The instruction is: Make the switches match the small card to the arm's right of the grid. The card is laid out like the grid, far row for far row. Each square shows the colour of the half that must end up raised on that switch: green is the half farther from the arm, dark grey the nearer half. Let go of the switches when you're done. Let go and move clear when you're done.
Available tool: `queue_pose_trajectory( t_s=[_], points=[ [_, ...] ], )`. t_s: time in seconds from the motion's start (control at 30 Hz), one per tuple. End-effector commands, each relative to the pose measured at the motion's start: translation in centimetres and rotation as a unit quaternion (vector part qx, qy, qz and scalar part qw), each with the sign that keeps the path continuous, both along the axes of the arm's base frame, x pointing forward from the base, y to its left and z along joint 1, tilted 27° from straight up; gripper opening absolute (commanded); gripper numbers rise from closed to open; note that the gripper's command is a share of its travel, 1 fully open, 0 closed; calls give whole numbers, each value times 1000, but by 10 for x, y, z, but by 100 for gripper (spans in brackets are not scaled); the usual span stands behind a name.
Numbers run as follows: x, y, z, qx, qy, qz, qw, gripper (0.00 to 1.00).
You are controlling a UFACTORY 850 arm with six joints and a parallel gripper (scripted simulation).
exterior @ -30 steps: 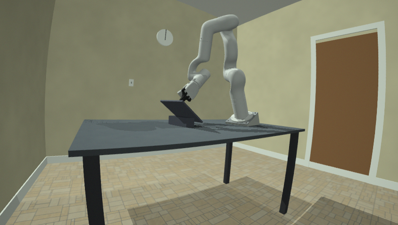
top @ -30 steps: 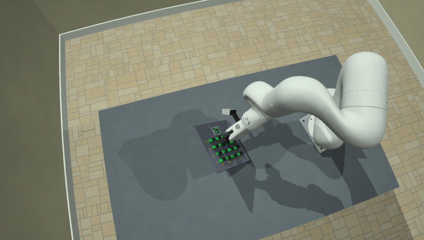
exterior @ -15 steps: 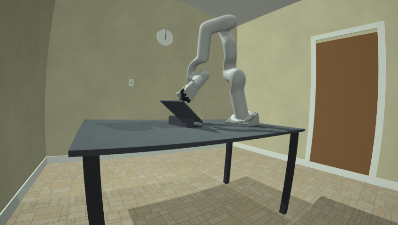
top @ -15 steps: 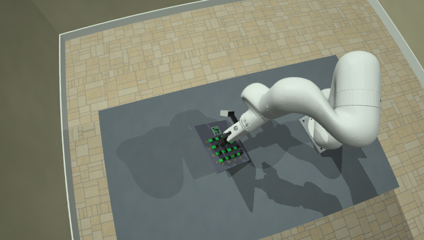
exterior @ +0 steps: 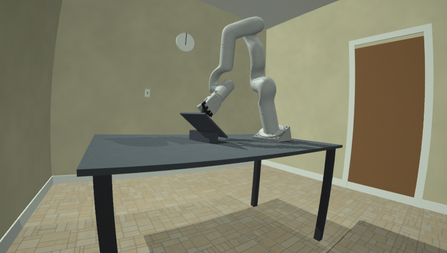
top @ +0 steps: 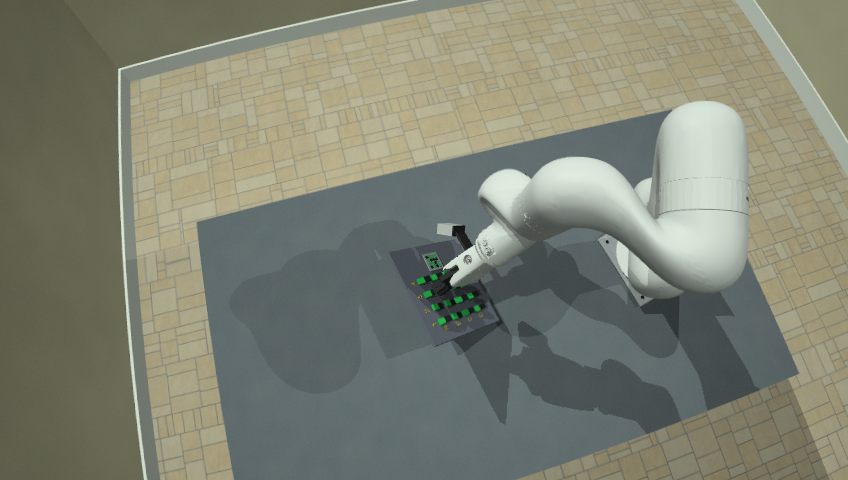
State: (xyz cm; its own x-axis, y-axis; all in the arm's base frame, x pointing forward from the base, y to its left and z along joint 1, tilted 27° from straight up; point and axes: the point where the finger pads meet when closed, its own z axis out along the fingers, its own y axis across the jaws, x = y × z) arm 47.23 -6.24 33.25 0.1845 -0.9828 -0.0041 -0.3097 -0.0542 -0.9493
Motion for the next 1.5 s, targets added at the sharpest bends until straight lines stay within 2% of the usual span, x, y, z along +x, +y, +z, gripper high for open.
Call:
queue_pose_trajectory(
  t_s=[0.0,0.97,1.47],
  points=[
    [2,0,0,0,-1,0,1000,0],
    [5,1,-1,0,-1,0,1000,0],
    [-20,-4,8,0,-1,0,1000,0]
  ],
)
